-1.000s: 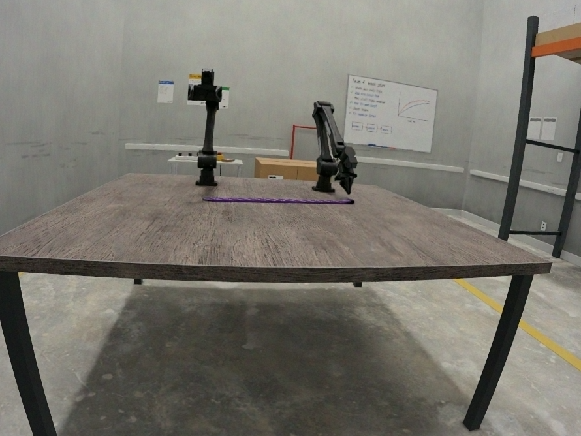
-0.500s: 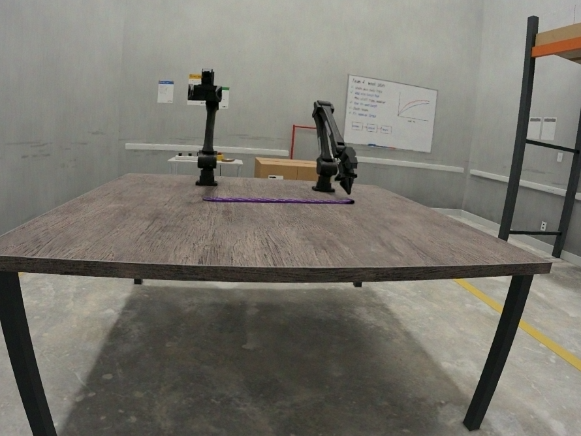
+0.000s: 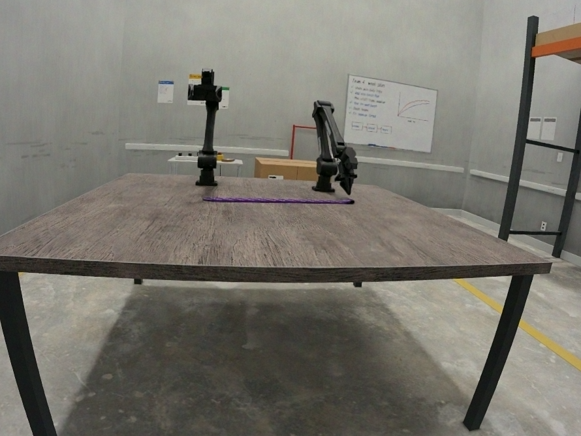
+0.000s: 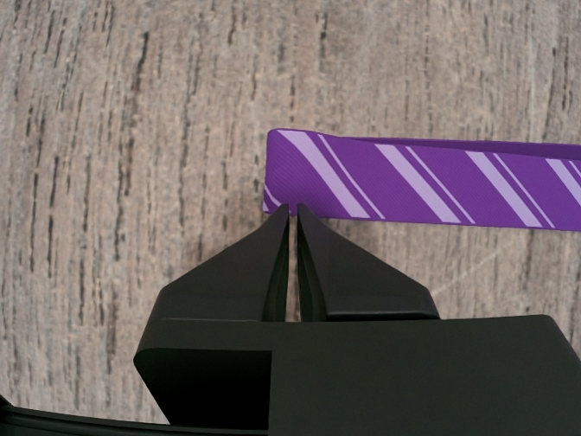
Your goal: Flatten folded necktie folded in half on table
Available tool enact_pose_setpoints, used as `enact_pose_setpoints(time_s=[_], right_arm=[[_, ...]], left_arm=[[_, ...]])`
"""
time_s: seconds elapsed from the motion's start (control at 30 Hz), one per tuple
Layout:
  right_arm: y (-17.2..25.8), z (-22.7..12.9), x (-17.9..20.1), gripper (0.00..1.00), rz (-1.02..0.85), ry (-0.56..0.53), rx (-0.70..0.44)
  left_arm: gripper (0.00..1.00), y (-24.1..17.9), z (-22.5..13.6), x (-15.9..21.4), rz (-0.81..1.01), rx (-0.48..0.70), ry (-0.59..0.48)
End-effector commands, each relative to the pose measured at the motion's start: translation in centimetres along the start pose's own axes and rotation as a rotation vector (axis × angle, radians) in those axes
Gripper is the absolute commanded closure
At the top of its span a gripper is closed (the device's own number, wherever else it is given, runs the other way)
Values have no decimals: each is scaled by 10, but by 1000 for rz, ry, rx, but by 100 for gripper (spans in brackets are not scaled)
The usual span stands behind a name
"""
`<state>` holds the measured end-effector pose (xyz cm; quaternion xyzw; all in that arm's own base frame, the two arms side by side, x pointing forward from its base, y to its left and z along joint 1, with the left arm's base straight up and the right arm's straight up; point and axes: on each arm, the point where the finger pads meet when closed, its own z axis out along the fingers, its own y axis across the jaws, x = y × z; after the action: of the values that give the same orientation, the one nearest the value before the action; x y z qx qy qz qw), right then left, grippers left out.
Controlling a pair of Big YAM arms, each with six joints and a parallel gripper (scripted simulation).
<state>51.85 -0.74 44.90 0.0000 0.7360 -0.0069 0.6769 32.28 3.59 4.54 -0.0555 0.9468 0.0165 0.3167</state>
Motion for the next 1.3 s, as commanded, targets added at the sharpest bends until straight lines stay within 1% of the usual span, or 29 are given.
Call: enact_pose_setpoints(time_s=[0.0, 0.27, 0.67, 1.27], right_arm=[[7, -1, -32, 0, 11, -63, -11], [7, -1, -32, 0, 11, -63, -11], [7, -1, -32, 0, 11, -63, -11], [7, -1, -32, 0, 11, -63, -11]], left_arm=[[96, 2, -3, -37, 6, 0, -53], [96, 2, -4, -38, 6, 0, -53], [96, 2, -6, -57, 6, 0, -53], [96, 2, -6, -57, 6, 0, -53]])
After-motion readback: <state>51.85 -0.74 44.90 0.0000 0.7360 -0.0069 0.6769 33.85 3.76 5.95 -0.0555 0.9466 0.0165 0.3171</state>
